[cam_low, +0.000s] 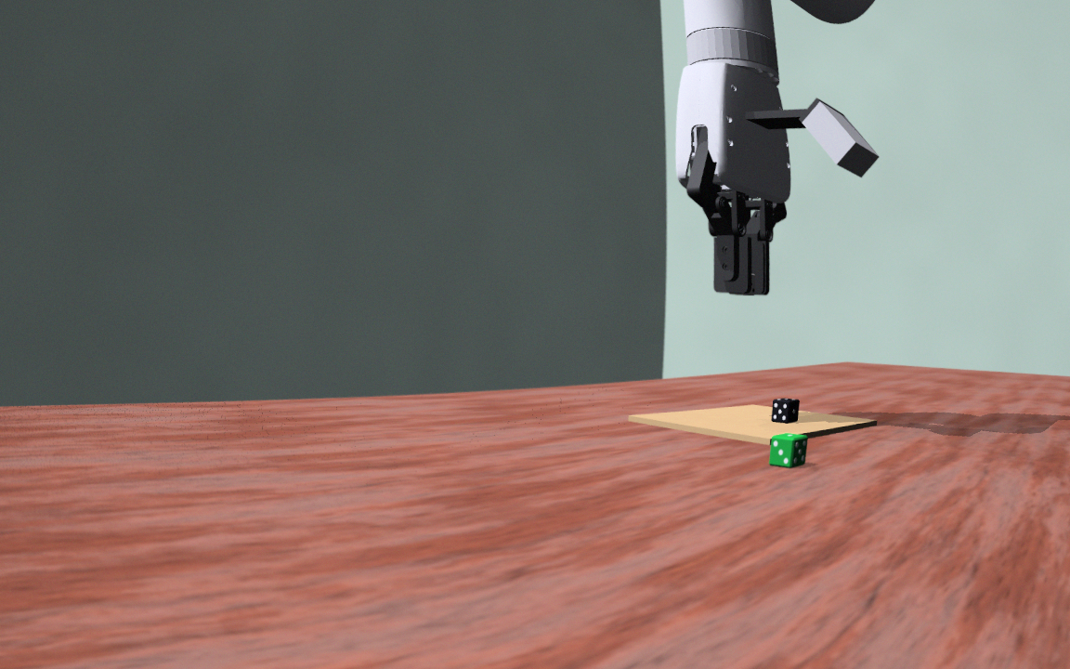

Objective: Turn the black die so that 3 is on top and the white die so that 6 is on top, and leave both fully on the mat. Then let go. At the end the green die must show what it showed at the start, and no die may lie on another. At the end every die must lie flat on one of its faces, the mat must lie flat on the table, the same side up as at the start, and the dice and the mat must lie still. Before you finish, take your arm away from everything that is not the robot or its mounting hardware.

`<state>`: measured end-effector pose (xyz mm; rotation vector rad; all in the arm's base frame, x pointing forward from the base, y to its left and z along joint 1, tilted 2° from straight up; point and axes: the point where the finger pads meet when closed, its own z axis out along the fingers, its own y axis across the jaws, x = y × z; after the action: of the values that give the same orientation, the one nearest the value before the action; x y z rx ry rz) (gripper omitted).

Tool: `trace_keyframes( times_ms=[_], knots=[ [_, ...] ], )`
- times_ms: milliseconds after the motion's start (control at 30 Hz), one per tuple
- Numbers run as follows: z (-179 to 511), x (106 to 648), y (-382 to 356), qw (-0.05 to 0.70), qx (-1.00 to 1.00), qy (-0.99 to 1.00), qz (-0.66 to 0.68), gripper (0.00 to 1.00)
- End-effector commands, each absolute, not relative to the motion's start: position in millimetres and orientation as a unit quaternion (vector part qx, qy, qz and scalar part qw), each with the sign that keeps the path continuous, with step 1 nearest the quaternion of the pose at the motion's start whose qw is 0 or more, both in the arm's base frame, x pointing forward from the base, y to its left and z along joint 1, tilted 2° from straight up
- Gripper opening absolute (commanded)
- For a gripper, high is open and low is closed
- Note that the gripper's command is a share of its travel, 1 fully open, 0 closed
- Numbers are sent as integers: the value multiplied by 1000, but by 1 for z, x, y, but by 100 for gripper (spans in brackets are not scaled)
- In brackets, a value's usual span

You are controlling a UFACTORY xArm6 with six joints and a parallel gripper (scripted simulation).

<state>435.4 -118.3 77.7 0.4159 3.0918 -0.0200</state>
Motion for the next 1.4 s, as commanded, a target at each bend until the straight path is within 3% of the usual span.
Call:
trace_keyframes(
  times_ms=[0,600,1367],
  knots=[
    [62,437,-119,13,133,991,-7,11],
    [-2,439,-120,13,133,991,-7,11],
    [-5,439,-120,13,133,991,-7,11]
  ],
)
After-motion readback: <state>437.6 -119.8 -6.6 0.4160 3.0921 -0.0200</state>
